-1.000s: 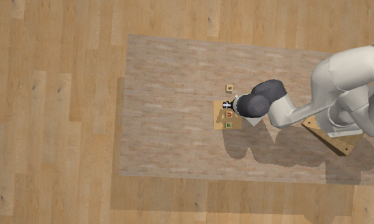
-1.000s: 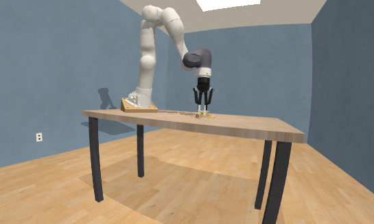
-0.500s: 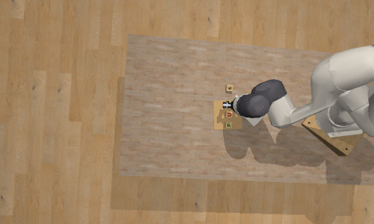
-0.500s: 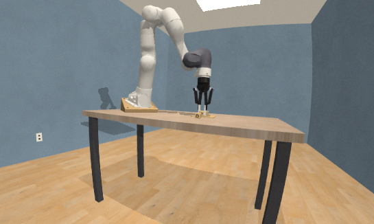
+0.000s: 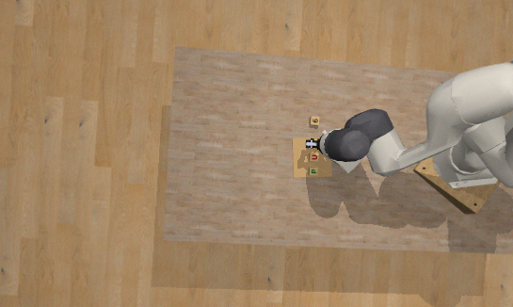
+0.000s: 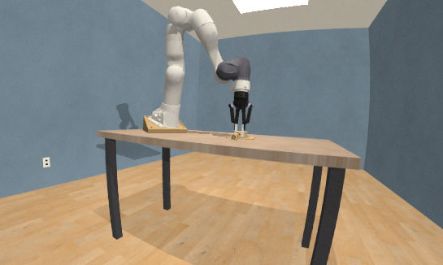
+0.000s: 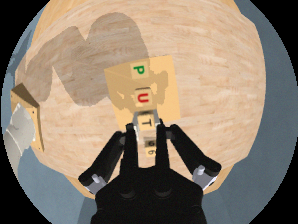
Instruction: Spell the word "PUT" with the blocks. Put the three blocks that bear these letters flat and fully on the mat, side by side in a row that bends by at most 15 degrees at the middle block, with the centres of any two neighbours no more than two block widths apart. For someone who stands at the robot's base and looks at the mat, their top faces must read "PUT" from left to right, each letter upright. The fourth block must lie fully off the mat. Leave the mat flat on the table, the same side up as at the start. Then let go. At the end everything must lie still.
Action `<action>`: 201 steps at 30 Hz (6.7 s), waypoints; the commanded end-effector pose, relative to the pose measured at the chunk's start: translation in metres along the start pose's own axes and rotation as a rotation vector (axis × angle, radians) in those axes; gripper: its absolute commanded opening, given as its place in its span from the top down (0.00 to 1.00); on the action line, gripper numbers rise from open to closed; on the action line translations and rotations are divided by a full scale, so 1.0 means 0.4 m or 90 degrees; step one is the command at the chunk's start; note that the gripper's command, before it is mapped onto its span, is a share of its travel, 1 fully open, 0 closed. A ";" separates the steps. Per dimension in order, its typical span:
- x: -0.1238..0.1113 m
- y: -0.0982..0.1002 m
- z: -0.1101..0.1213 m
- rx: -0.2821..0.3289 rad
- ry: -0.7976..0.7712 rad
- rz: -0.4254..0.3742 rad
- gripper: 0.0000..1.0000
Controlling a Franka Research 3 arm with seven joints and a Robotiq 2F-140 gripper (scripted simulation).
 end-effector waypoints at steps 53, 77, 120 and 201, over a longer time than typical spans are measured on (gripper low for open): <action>0.000 -0.012 -0.002 -0.001 0.002 0.000 0.84; 0.000 -0.012 -0.002 -0.001 0.002 0.000 0.77; 0.000 0.190 -0.002 -0.001 0.002 0.000 0.72; 0.000 0.394 -0.002 -0.001 0.002 0.000 0.00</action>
Point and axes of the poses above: the point where the finger pads meet when closed, its own y axis back along the fingers, its own z axis across the jaws, x = y × z, the point moved 3 cm from there along y, back along the fingers, and after that the axes turned 11 degrees about -y, right-handed, at the moved point
